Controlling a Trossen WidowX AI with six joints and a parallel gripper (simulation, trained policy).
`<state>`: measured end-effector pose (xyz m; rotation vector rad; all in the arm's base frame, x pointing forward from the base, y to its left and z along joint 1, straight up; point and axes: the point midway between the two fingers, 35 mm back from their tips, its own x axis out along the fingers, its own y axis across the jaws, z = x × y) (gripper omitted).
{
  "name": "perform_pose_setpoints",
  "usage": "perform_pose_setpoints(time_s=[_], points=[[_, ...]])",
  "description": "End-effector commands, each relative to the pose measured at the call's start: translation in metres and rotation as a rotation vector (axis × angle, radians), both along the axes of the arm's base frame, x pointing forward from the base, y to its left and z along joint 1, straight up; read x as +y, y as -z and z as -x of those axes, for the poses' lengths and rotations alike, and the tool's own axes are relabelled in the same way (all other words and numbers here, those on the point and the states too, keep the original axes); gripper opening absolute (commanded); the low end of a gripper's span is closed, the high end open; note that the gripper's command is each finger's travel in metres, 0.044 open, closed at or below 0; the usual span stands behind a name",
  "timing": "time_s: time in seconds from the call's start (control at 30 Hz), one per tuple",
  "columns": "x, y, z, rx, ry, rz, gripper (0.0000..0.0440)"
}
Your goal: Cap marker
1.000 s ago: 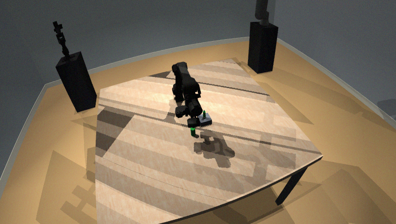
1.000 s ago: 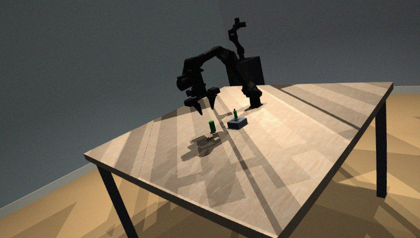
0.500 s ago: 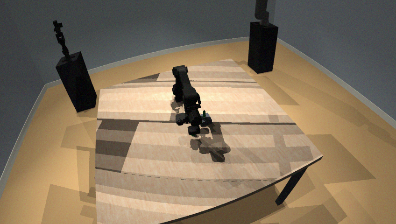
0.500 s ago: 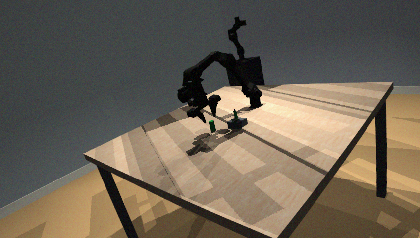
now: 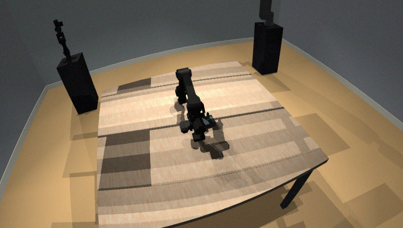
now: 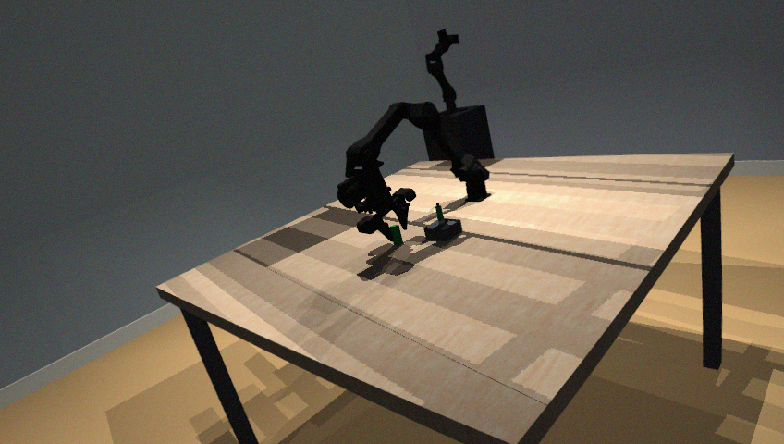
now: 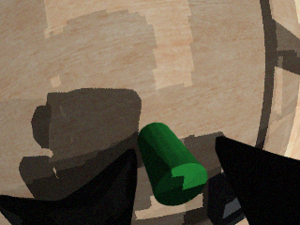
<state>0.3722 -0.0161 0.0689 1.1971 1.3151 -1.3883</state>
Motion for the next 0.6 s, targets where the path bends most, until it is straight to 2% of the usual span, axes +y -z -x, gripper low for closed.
perform_pose_setpoints(time_s=[0.0, 0.2, 0.23, 0.57], points=[[0.000, 0.004, 0.002, -0.001, -0.026, 0.010, 0.0217], [0.001, -0.009, 0.002, -0.031, -0.057, 0.021, 0.0062], [0.002, -0.013, 0.002, -0.039, -0.060, 0.020, 0.0054], [0.016, -0.052, -0.001, -0.123, -0.116, 0.025, 0.0067]])
